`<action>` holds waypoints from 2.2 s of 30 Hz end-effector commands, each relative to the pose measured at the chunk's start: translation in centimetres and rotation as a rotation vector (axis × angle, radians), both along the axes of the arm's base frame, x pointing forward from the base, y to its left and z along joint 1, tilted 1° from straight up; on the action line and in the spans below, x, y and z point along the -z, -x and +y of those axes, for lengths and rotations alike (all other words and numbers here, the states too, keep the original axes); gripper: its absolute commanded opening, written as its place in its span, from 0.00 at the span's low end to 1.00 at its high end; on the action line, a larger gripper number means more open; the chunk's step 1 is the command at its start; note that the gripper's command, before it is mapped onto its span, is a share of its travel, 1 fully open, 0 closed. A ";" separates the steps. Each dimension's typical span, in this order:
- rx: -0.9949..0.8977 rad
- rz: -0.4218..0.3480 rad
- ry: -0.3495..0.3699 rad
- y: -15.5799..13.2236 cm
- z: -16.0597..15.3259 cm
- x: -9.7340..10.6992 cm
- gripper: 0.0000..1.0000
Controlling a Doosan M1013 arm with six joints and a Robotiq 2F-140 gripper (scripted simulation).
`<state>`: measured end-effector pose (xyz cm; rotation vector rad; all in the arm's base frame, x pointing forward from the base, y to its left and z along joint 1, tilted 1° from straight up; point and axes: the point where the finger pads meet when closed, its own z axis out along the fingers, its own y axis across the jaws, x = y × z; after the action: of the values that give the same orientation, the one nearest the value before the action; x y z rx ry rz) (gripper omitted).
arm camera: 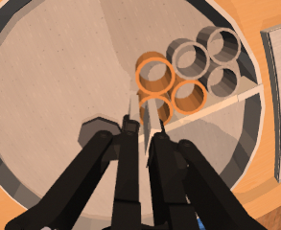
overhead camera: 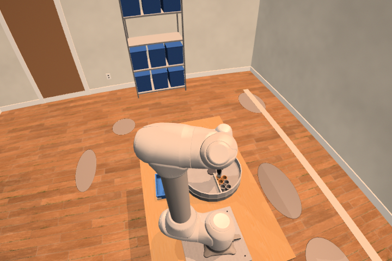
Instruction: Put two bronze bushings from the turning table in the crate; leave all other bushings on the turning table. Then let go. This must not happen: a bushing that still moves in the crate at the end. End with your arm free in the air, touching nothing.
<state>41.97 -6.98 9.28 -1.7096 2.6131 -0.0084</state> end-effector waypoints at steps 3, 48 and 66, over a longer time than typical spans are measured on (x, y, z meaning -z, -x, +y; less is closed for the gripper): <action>0.000 0.000 -0.001 0.0 0.0 0.0 0.00; 0.000 0.000 -0.001 0.1 0.0 -2.6 0.00; 0.000 0.000 -0.001 0.1 0.0 -7.0 0.00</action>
<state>41.83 -7.00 16.21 -1.7094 2.6132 -0.0074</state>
